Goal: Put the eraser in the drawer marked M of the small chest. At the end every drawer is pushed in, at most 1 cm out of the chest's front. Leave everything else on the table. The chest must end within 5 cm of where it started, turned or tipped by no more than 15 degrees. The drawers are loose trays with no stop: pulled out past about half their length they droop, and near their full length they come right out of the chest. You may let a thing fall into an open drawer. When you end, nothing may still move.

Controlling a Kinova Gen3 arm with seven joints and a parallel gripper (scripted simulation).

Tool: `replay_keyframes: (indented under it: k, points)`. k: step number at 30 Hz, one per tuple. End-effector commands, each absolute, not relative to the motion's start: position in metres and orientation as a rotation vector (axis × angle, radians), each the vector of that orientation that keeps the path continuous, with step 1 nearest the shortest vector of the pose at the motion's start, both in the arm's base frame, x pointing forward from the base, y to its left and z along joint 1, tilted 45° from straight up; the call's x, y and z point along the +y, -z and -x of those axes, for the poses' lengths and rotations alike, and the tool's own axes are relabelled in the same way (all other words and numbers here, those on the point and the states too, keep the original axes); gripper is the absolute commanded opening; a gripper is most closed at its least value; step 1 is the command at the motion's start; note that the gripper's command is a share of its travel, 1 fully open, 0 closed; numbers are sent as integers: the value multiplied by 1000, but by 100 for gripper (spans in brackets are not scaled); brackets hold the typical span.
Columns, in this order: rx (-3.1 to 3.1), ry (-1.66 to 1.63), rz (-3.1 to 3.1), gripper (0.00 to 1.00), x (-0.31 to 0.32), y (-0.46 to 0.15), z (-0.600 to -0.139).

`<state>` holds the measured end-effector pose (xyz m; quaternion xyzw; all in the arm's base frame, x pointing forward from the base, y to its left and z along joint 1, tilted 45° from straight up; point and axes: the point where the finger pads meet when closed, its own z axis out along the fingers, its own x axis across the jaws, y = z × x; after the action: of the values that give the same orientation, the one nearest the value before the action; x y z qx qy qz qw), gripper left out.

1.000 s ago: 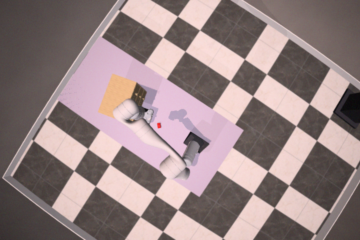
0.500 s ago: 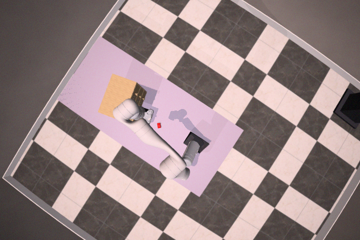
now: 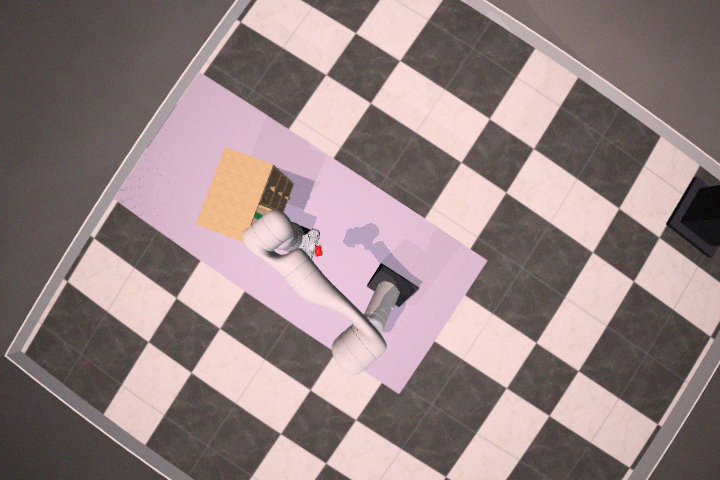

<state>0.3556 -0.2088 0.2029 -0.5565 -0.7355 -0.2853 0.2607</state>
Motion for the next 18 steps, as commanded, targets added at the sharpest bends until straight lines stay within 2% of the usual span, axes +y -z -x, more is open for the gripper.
replay_keyframes:
  k: [1, 8, 18]
  points:
    - [-1992, 788, 1520, 100, -210, -205, -334]
    - [-1992, 791, 1517, 100, -206, -203, -307]
    - [-1991, 794, 1518, 100, -205, -203, -305]
